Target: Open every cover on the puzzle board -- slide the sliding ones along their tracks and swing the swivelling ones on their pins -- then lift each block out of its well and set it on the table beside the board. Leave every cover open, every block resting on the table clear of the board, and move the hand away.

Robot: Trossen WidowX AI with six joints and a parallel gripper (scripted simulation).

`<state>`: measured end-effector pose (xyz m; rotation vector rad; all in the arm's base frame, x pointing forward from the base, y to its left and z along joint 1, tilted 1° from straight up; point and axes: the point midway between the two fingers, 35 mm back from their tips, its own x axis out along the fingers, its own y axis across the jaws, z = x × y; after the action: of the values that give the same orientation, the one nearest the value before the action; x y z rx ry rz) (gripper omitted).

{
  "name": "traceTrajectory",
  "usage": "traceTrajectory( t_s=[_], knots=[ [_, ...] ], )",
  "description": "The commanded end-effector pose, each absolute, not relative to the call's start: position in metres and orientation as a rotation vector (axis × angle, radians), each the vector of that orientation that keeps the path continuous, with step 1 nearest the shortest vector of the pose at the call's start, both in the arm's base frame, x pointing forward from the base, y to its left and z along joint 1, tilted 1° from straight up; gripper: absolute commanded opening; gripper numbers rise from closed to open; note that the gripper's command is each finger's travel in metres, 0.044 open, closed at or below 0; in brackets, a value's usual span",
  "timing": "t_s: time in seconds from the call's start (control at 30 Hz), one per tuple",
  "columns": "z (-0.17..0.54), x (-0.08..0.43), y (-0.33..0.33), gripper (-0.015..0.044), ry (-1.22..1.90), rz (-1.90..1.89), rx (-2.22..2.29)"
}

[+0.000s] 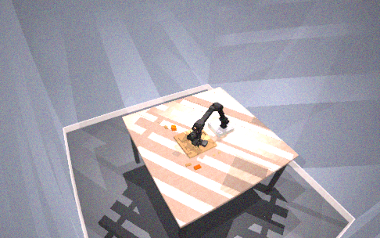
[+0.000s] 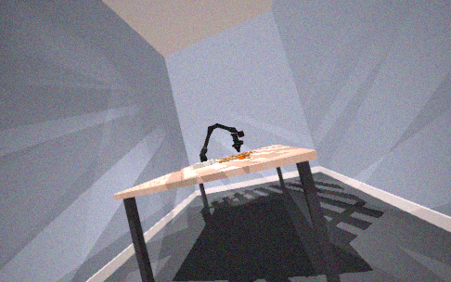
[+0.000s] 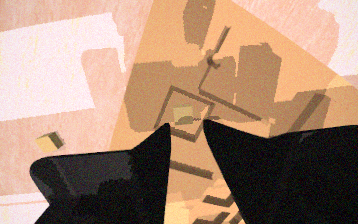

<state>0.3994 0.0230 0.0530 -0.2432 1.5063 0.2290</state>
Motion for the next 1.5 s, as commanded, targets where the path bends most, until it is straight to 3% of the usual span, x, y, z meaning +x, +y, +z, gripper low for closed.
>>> traceTrajectory(
  t_s=[0.0,1.17,1.47],
  knots=[
    [0.049,0.399,0.023,0.0144,1.508,0.23,-0.248],
    [0.023,0.401,0.023,0.0144,1.508,0.23,-0.248],
    [0.025,0.401,0.023,0.0084,1.506,0.229,-0.243]
  ],
)
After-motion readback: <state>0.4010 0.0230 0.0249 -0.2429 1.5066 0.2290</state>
